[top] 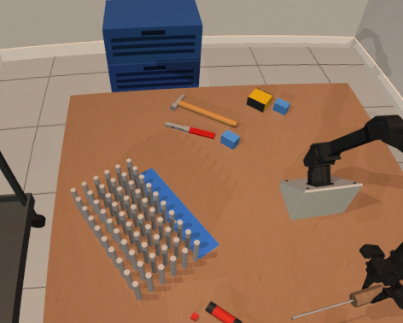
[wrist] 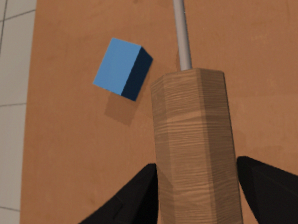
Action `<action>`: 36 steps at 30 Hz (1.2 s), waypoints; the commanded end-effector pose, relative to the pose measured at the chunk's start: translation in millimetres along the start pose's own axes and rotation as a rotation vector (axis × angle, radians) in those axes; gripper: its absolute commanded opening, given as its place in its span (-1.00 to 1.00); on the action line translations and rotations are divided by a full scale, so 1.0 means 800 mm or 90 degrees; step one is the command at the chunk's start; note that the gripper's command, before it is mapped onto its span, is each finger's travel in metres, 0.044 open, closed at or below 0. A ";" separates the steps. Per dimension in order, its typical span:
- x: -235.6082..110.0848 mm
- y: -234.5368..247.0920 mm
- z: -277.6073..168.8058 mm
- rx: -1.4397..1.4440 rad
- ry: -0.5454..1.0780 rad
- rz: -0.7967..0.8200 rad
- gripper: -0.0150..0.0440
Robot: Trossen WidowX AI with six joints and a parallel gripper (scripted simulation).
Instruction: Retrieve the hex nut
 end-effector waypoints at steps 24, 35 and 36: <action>0.039 -0.010 -0.019 0.003 0.001 0.005 -0.49; 0.056 -0.016 -0.026 0.003 0.001 0.005 -0.49; 0.057 -0.017 -0.027 0.003 0.001 0.005 -0.49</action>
Point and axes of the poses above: the point midway between the two fingers, 35 mm back from their tips, its own x axis out along the fingers, its own y axis across the jaws, z = x × y, the point moved 9 cm from there along -x, back along the fingers, and after that the axes turned 2 degrees about x, right-handed, at the moved point
